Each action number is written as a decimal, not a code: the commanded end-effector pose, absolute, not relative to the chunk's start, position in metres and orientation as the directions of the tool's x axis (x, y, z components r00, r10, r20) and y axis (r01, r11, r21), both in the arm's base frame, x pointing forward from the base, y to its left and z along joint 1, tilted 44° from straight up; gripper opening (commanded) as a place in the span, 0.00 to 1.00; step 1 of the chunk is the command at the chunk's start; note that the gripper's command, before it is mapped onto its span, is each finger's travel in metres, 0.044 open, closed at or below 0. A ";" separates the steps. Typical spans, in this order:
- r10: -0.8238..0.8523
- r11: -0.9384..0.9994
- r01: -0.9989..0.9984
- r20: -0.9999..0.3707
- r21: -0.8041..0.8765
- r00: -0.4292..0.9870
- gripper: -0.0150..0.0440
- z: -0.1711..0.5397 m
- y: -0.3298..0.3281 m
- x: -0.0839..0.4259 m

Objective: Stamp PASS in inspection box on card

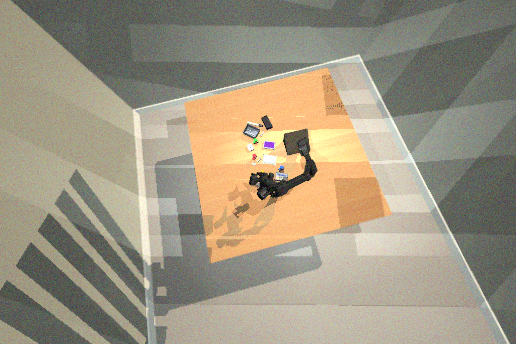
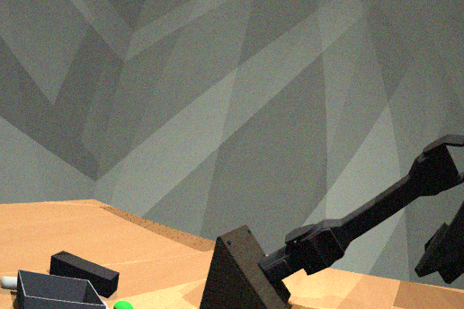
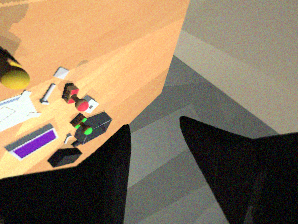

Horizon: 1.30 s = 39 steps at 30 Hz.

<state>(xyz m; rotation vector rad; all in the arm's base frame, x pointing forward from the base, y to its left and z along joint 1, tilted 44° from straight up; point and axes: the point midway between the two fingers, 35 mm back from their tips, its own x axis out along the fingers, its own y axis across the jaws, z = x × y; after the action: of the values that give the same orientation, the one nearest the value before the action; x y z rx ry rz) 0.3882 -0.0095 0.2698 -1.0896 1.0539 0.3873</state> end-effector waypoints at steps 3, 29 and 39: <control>-0.132 0.624 -0.734 -0.962 -0.268 0.239 0.61 0.181 -0.058 0.394; 0.676 0.730 0.046 -0.730 0.682 0.100 0.61 -0.029 -0.166 0.327; 0.676 0.730 0.046 -0.730 0.682 0.100 0.61 -0.038 -0.159 0.329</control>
<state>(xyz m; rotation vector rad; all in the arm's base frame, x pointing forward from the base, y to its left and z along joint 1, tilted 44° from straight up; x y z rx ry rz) 0.3277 -0.1633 -0.0341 0.6354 1.4124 0.5141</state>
